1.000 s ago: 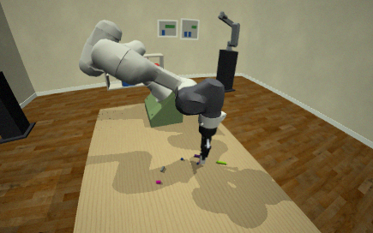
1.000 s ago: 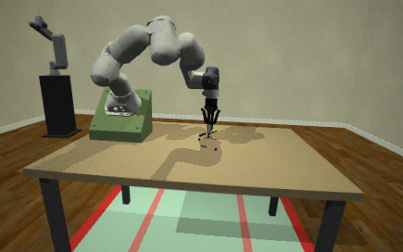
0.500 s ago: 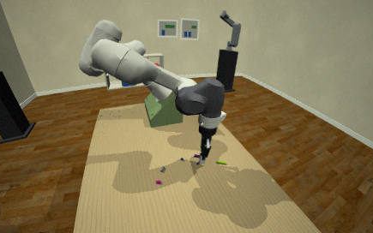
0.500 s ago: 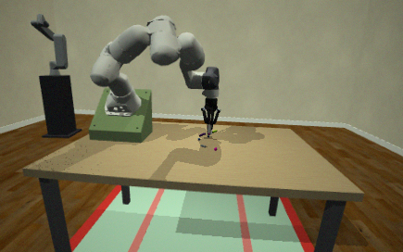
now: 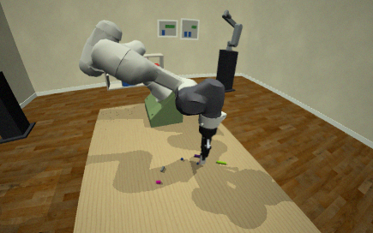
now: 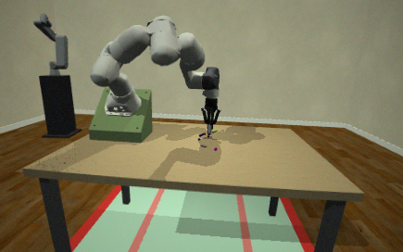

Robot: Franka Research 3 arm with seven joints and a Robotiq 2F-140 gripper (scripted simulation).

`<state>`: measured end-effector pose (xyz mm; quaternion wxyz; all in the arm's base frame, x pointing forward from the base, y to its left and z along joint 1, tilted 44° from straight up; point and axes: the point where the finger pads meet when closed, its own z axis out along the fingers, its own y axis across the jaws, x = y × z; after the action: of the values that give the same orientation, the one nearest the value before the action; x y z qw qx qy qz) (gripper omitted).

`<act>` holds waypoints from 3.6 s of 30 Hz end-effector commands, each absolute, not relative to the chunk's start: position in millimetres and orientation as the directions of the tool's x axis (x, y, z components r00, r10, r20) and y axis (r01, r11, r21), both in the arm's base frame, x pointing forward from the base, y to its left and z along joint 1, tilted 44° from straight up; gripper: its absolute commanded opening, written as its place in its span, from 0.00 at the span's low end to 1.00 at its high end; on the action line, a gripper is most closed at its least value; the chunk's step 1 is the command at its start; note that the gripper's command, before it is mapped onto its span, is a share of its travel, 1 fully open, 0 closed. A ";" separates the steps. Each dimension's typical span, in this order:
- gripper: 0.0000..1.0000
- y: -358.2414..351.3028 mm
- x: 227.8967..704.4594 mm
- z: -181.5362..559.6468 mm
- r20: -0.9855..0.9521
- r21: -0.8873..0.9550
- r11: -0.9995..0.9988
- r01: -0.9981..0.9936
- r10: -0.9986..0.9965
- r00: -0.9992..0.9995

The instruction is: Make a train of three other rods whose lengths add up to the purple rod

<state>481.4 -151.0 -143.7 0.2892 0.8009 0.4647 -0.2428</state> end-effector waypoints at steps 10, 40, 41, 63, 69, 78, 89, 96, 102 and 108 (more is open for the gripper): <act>0.03 -150.7 482.6 -144.4 -0.655 0.243 -0.403 0.883 0.603 0.455; 0.03 -150.4 482.5 -144.7 -0.655 0.242 -0.402 0.883 0.604 0.455; 0.03 -150.4 482.5 -144.7 -0.655 0.242 -0.402 0.883 0.604 0.455; 0.03 -150.9 482.4 -145.2 -0.655 0.242 -0.402 0.883 0.604 0.455; 0.03 -153.6 482.0 -148.0 -0.655 0.242 -0.402 0.883 0.604 0.455; 0.03 -157.0 481.4 -151.6 -0.655 0.242 -0.402 0.883 0.604 0.455; 0.03 -157.8 481.2 -152.4 -0.655 0.242 -0.402 0.883 0.604 0.455; 0.03 -157.8 481.2 -152.4 -0.655 0.242 -0.402 0.883 0.604 0.455; 0.03 -157.8 481.2 -152.4 -0.655 0.242 -0.402 0.883 0.604 0.455; 0.03 -157.8 481.2 -152.4 -0.655 0.242 -0.402 0.883 0.604 0.455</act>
<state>480.3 -157.1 -151.7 0.2895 0.8008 0.4648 -0.2427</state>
